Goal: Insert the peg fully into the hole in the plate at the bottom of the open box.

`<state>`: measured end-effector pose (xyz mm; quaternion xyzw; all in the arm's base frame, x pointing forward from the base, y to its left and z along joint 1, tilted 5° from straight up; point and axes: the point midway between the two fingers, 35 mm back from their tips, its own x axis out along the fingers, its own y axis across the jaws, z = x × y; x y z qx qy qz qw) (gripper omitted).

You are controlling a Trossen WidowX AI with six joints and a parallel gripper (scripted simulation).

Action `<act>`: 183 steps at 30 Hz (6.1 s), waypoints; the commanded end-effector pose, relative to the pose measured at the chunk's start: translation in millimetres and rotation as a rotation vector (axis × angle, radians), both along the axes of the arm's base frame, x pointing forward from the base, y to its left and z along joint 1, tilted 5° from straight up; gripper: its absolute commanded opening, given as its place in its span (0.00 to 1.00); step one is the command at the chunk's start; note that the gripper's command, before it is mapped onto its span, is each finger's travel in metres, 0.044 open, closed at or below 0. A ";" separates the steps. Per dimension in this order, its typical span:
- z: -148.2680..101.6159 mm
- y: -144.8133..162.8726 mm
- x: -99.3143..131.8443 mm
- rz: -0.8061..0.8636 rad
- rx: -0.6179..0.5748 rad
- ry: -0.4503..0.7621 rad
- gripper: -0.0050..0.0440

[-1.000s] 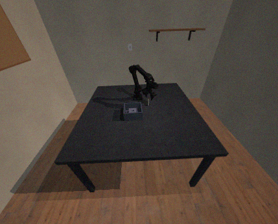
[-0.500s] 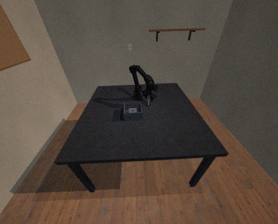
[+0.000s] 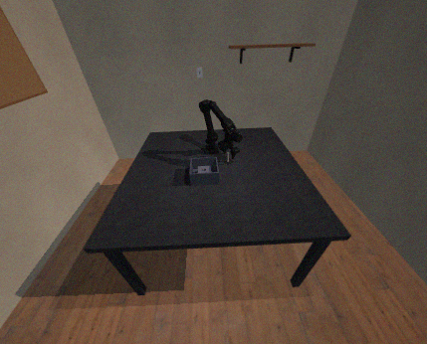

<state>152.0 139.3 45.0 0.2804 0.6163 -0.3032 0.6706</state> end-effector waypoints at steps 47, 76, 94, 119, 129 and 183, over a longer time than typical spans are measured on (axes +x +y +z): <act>15.3 1.3 -0.1 -0.001 -0.012 0.010 0.10; 66.2 3.6 7.4 0.007 -0.011 0.016 0.10; 87.5 -20.8 46.1 0.032 -0.002 0.009 0.10; 116.2 -72.7 87.6 0.028 0.005 -0.013 0.10; 116.8 -78.5 87.3 -0.001 -0.012 0.010 0.10; 111.1 -159.8 180.6 -0.001 -0.012 0.010 0.10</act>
